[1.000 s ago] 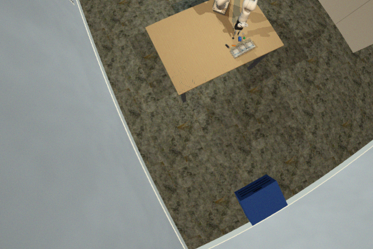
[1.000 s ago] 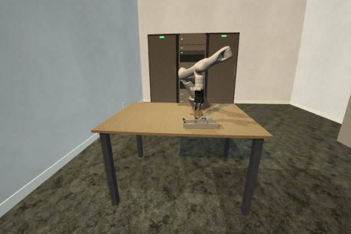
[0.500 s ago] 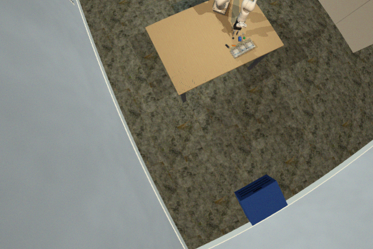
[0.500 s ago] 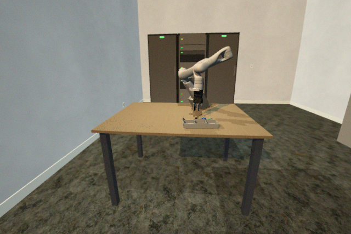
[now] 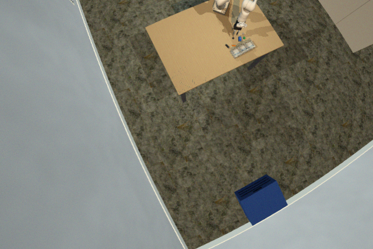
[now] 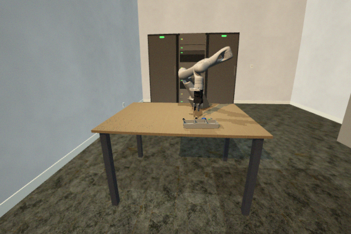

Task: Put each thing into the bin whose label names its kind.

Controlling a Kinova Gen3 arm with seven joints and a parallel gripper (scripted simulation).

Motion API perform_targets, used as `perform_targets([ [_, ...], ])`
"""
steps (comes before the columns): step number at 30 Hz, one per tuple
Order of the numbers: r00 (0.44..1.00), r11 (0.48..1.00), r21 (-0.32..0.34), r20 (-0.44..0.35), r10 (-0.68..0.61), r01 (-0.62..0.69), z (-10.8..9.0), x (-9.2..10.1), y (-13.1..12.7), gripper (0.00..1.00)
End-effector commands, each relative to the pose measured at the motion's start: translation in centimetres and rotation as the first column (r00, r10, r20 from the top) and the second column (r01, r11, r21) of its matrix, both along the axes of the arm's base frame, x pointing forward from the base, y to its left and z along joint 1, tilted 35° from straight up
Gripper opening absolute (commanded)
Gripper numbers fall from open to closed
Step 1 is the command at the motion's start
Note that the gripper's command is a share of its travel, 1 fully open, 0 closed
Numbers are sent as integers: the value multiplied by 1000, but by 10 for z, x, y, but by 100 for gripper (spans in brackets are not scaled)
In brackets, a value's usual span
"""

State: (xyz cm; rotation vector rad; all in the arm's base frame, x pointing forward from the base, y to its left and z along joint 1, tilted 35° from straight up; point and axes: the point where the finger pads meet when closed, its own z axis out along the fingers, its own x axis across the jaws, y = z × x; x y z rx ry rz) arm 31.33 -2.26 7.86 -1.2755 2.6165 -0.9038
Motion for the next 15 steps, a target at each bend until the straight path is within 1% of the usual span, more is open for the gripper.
perform_targets([
  [1, 1000, 1000, 0, 1, 1, -1, 0, 0, 0, 64],
  [4, 1000, 1000, 0, 1, 1, -1, 0, 0, 0, 64],
  [10, 1000, 1000, 0, 1, 1, -1, -19, 7, -12, 64],
  [14, 1000, 1000, -1, -1, 10, -10, -31, 15, -20, 64],
  [15, 1000, 1000, -1, -1, 10, -10, -31, 15, -20, 64],
])
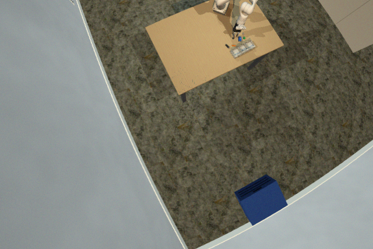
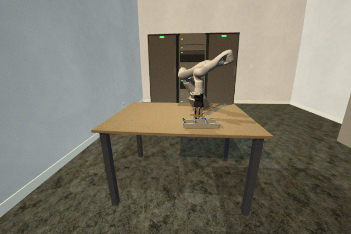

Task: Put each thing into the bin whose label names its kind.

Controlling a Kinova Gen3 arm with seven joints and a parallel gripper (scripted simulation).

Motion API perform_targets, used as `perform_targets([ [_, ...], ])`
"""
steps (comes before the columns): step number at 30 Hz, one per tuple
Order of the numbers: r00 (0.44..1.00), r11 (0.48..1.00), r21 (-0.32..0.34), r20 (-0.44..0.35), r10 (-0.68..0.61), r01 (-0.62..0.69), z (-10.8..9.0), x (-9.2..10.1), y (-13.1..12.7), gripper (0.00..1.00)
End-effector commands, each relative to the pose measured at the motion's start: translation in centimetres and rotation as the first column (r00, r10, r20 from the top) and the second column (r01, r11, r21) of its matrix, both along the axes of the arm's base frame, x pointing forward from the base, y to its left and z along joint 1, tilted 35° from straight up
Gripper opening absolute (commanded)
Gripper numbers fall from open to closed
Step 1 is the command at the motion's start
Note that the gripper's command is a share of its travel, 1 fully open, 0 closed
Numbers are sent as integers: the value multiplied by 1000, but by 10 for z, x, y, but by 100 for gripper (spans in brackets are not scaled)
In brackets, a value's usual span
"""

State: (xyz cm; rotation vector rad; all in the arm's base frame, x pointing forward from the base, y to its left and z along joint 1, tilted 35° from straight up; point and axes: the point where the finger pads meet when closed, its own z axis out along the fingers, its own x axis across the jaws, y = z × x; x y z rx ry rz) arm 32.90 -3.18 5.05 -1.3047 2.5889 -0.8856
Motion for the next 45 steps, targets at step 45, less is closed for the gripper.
perform_targets([
  [45, 1000, 1000, -11, -8, 1, -1, -29, 10, -22, 64],
])
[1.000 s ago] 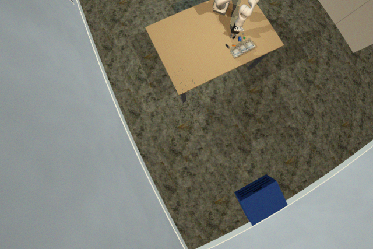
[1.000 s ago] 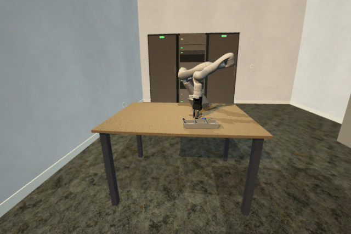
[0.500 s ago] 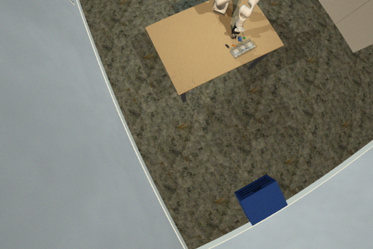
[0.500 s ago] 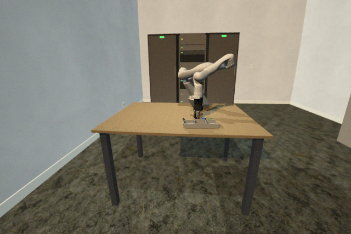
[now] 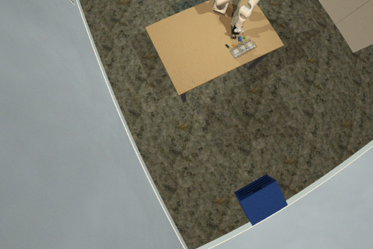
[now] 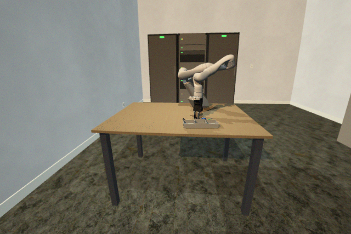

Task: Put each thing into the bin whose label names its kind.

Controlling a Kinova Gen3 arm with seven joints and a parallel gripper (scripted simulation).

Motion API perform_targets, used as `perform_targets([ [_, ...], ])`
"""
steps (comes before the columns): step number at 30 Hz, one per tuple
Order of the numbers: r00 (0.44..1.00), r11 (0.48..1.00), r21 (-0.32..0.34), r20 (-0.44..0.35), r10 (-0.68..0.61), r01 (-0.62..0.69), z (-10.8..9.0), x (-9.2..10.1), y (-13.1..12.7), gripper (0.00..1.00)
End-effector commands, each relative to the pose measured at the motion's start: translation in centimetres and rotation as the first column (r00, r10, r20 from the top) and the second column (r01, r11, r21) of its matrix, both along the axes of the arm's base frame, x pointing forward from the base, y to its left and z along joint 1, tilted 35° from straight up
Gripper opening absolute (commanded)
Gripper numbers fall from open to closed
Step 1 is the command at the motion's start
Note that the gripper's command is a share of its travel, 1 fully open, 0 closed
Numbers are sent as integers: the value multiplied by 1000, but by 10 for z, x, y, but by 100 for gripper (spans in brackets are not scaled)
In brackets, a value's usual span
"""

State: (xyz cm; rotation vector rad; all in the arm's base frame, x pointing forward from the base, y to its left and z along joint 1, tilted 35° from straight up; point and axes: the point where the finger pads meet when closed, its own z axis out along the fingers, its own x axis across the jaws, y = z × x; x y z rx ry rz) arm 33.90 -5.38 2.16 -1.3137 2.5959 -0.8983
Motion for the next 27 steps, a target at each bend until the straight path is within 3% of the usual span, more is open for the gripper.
perform_targets([
  [1, 1000, 1000, 1, 1, 3, -3, 0, 1, 0, 64],
  [20, 1000, 1000, -3, 5, -11, 11, 58, -28, 29, 64],
  [27, 1000, 1000, -3, 5, -12, 12, 59, -28, 29, 64],
])
